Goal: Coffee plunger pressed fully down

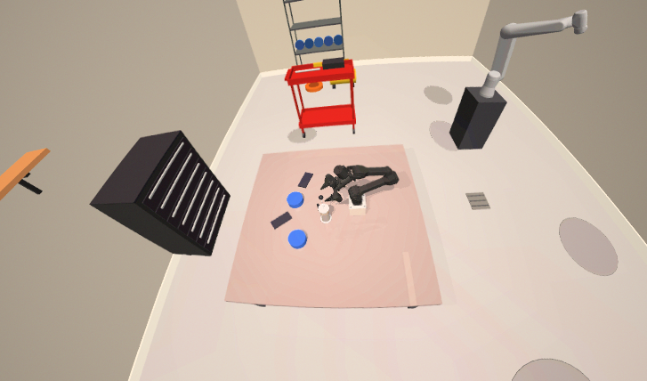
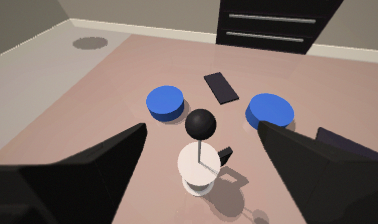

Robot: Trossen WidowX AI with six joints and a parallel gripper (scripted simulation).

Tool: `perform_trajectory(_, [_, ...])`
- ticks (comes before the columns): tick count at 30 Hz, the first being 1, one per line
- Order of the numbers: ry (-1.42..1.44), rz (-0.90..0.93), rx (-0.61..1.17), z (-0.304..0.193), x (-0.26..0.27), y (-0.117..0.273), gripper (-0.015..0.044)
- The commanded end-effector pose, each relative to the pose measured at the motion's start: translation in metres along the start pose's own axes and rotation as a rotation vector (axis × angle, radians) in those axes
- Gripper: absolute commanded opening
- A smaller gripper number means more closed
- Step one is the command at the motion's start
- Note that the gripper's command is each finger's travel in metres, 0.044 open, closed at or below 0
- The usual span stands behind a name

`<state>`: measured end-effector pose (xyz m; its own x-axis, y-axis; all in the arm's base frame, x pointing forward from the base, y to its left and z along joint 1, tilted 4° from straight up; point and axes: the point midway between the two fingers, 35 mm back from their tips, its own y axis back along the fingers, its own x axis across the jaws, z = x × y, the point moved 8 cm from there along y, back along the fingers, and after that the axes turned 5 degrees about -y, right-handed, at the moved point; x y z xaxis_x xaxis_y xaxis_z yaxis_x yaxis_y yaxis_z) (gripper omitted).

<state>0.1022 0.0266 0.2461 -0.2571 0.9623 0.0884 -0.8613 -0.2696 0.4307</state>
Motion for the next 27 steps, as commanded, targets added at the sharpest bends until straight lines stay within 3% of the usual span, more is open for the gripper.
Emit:
perform_trajectory(1, [-0.006,-0.005,0.009,-0.002,-0.001,-0.009,0.044])
perform_trajectory(12, [-0.007,-0.005,0.007,-0.003,0.0,-0.024,0.044])
perform_trajectory(24, [-0.007,-0.005,0.007,-0.003,0.0,-0.024,0.0125])
perform_trajectory(27, [-0.007,-0.005,0.007,-0.003,0.0,-0.024,0.0122])
